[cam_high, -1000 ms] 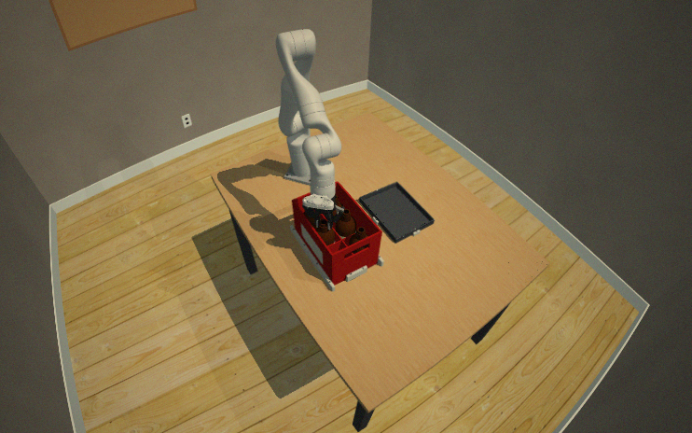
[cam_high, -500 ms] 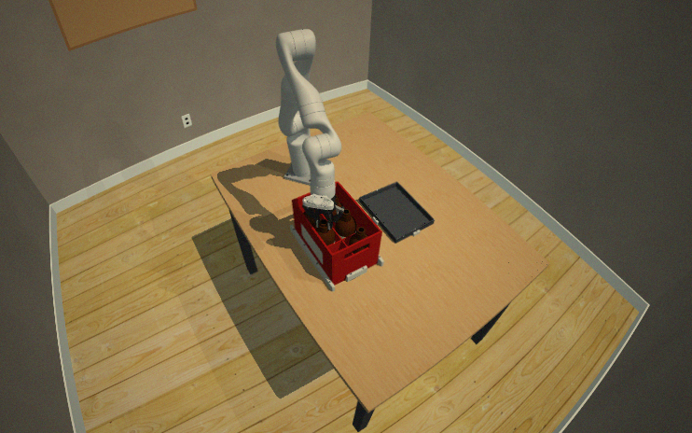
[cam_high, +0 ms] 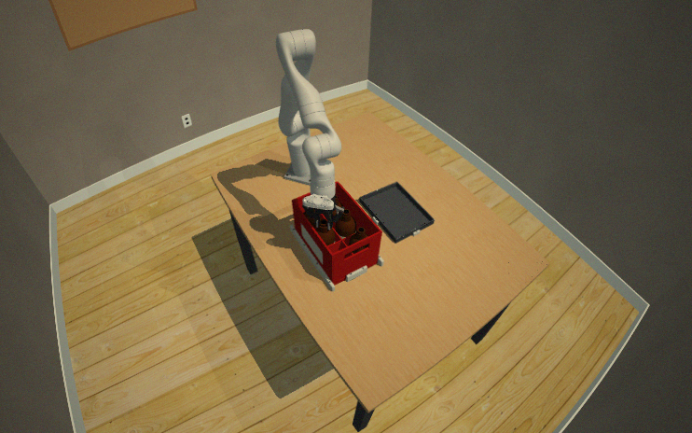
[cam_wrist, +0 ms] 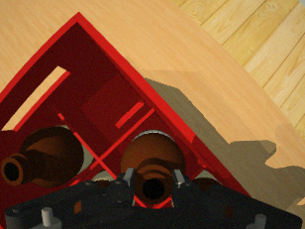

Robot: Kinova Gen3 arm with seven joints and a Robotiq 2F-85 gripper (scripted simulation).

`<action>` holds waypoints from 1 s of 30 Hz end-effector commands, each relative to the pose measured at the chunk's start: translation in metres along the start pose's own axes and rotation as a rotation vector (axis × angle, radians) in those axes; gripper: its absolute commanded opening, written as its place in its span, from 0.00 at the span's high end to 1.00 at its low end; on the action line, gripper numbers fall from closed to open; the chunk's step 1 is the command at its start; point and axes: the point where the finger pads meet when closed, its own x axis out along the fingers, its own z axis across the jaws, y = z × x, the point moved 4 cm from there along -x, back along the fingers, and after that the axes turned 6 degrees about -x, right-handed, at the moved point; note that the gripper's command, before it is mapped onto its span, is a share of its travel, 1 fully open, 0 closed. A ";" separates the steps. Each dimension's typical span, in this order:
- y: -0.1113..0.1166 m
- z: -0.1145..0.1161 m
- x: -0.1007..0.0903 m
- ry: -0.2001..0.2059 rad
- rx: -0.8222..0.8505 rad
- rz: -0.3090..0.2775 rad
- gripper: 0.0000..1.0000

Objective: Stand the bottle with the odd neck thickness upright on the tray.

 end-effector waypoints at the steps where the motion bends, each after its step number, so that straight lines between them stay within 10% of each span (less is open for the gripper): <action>1: 0.000 0.000 0.000 0.000 0.000 0.001 1.00; 30: 0.001 0.000 -0.009 0.000 0.000 0.001 1.00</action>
